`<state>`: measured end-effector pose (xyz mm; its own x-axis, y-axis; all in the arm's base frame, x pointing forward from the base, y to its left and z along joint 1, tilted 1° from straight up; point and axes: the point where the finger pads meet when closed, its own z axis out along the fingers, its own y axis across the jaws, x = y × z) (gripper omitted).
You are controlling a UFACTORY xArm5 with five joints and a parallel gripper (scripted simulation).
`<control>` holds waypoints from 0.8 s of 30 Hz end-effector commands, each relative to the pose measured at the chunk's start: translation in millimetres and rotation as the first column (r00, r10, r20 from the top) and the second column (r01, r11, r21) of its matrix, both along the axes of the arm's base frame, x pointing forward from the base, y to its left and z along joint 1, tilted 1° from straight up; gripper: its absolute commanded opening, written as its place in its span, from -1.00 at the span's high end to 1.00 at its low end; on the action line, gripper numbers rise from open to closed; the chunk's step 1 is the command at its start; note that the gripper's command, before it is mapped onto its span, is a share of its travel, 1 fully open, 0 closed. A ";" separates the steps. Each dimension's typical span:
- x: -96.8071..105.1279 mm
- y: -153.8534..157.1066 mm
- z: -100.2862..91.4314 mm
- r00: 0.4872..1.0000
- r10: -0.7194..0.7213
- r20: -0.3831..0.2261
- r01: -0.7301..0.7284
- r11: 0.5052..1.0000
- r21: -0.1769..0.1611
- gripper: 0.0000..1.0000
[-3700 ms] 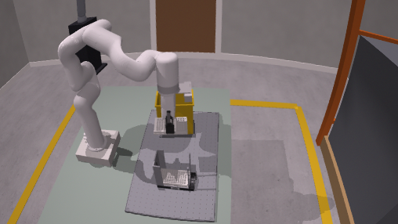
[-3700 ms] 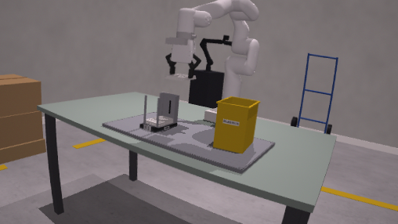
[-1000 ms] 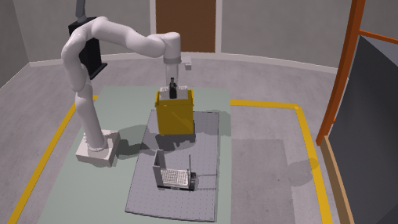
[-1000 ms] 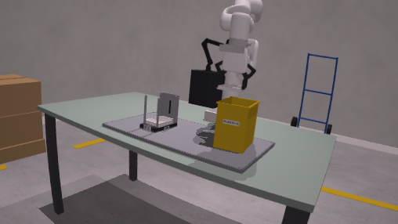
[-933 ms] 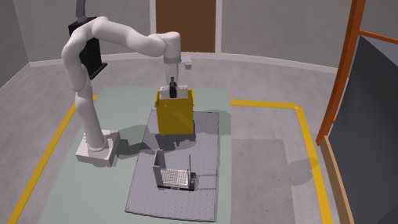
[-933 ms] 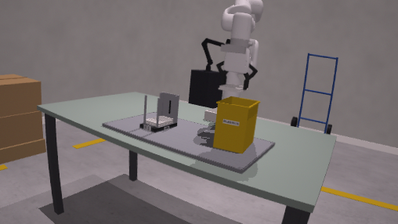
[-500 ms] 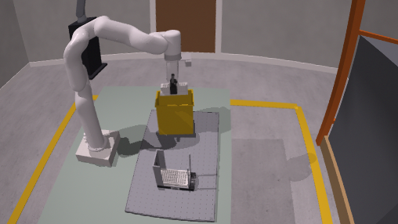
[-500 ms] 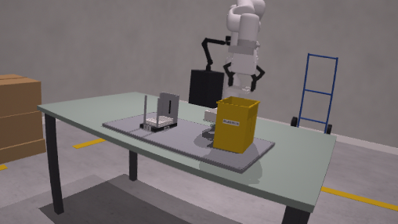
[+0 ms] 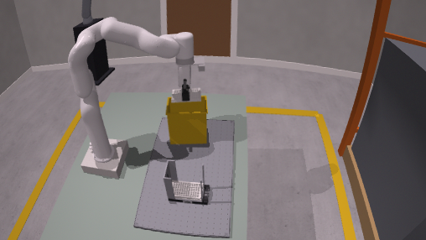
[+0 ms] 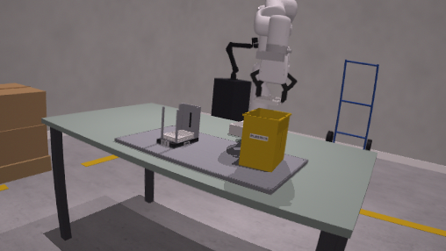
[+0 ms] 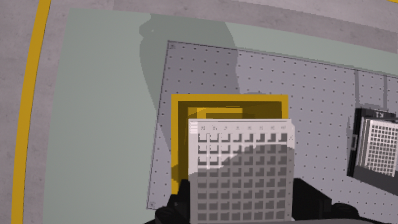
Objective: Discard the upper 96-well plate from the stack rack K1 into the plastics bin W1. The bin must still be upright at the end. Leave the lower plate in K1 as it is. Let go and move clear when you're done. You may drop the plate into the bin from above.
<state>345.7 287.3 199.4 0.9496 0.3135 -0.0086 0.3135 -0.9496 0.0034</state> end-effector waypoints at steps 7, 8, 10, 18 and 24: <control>0.8 0.4 1.6 1.000 0.000 0.003 0.000 1.000 0.003 1.00; 0.8 0.4 1.6 1.000 0.000 0.003 0.000 1.000 0.003 1.00; 0.8 0.4 1.6 1.000 0.000 0.003 0.000 1.000 0.003 1.00; 0.8 0.3 -1.7 1.000 0.000 0.003 0.000 1.000 0.003 1.00; 0.6 0.3 -11.7 1.000 0.000 0.003 0.000 1.000 0.003 1.00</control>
<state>345.4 286.8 191.4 0.9495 0.3135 -0.0090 0.3136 -0.9496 0.0036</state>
